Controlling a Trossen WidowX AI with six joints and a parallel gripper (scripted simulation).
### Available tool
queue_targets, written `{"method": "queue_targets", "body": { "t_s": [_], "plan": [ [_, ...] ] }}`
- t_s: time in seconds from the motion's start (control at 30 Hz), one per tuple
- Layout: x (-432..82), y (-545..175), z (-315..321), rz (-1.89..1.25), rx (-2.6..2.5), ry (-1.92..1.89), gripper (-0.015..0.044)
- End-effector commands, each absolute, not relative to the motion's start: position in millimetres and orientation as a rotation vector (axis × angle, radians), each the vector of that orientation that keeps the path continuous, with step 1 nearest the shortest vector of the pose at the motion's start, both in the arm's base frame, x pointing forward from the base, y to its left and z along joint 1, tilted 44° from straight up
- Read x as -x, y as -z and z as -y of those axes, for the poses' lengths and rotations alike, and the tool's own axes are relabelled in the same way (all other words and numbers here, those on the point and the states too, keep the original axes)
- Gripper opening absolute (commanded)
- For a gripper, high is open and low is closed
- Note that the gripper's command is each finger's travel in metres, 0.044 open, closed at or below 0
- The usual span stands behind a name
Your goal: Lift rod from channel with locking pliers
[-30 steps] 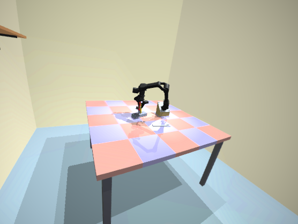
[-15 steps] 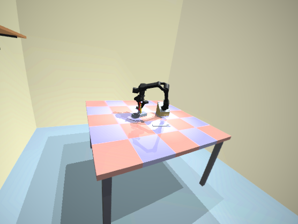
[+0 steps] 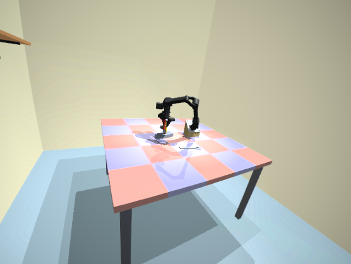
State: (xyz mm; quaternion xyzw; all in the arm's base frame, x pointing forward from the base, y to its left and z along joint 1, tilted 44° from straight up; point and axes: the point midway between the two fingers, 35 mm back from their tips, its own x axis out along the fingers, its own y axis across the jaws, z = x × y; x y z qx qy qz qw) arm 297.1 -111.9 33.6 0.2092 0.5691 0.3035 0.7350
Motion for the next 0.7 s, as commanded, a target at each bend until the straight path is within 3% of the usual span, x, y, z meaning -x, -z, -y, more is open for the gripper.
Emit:
{"method": "queue_targets", "body": {
  "t_s": [0.0,0.67],
  "plan": [
    [-297.1,-36.6,119.0,-1.245,-0.453,-0.661,0.0102],
    [-294.9,-44.9,131.3,-1.245,-0.462,-0.666,0.0102]
  ]
}}
